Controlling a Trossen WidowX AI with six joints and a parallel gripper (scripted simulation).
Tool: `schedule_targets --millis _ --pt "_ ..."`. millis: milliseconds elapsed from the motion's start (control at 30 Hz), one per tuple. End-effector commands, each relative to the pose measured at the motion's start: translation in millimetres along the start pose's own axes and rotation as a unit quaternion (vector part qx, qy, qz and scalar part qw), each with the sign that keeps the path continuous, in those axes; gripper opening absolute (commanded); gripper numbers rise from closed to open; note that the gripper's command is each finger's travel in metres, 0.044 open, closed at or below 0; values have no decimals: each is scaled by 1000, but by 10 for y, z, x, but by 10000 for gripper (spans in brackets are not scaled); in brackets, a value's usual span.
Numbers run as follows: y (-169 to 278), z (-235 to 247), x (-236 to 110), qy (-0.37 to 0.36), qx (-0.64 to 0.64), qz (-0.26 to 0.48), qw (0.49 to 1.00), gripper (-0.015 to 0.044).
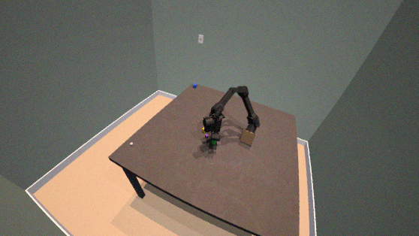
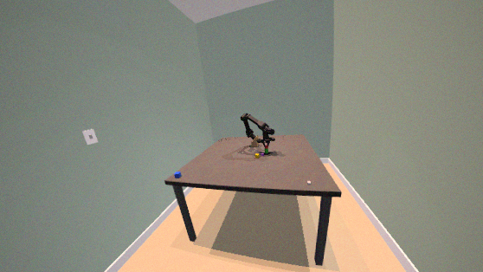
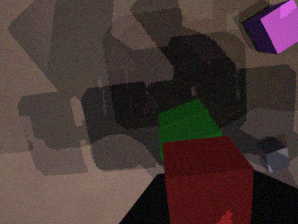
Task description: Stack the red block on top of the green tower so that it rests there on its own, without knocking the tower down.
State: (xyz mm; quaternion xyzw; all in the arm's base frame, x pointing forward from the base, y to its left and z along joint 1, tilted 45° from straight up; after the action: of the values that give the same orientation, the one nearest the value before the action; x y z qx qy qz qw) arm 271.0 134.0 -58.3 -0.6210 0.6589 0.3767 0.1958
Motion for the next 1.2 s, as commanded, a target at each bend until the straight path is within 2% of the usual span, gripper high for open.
schedule_targets --millis 0,133,700,1167 --pt "-3 -1 0 2 -3 -2 1000 0" --pt "-3 -1 -29 2 -3 -2 1000 0" --pt "0 0 -2 0 0 0 1000 440" --pt "0 0 -2 0 0 0 1000 440"
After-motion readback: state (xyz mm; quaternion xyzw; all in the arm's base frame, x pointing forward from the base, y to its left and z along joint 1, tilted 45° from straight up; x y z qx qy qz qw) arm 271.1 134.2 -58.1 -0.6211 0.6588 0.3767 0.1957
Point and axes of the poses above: the point midway between the two fingers, 35 mm back from their tips, its own x axis out along the fingers, its own z axis across the jaws, y = z × x, the point moved 9 cm from there along -x, back along the fingers, and after that the axes turned 1 degree about x, right-handed, at the moved point
